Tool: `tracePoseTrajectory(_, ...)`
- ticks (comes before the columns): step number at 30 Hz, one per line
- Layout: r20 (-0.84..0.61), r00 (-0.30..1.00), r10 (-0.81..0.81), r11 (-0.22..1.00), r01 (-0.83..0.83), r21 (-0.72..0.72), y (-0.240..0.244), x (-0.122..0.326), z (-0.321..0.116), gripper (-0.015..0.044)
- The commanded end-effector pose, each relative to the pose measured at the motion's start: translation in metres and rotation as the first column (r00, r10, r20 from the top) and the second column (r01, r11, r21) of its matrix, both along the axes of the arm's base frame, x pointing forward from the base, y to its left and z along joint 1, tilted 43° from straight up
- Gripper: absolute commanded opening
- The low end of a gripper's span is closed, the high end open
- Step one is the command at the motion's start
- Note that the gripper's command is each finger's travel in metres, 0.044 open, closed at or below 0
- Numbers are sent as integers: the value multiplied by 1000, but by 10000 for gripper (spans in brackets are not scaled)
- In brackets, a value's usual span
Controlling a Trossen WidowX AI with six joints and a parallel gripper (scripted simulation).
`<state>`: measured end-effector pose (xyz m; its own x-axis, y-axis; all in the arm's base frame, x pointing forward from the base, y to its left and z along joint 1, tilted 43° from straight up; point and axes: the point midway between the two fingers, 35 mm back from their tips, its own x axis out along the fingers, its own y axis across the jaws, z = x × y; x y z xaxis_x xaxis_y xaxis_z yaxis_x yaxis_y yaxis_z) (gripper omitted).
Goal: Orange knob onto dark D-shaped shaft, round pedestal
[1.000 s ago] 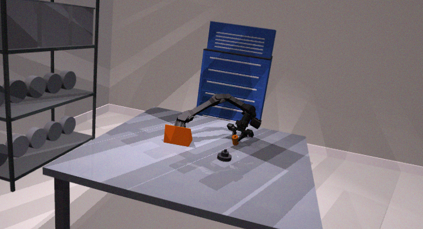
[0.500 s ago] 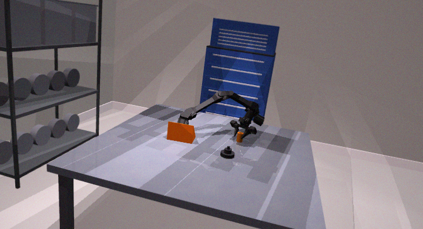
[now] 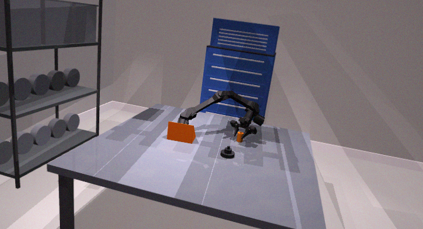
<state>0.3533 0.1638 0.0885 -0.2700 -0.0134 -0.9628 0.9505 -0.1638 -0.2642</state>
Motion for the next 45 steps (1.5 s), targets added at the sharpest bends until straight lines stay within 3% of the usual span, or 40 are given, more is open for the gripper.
tracePoseTrajectory(1, 0, 1000, 0, 1000, 0, 0, 0, 0, 0, 312)
tracePoseTrajectory(6, 0, 1000, 0, 1000, 0, 0, 0, 0, 0, 440)
tracePoseTrajectory(14, 4, 1000, 0, 1000, 0, 2, -2, 0, 2, 440)
tracePoseTrajectory(20, 132, 991, -11, 999, 6, 35, -54, 3, 56, 440)
tracePoseTrajectory(29, 134, 991, -14, 999, 8, 45, -56, 3, 58, 440)
tracePoseTrajectory(33, 89, 992, -87, 958, 59, 279, -57, 4, 56, 440)
tracePoseTrajectory(36, 52, 983, -178, 834, 122, 539, -60, 9, 64, 440)
tracePoseTrajectory(38, 33, 974, -223, 754, 151, 639, -63, 12, 72, 440)
tracePoseTrajectory(45, 28, 971, -239, 725, 159, 670, -64, 13, 74, 440)
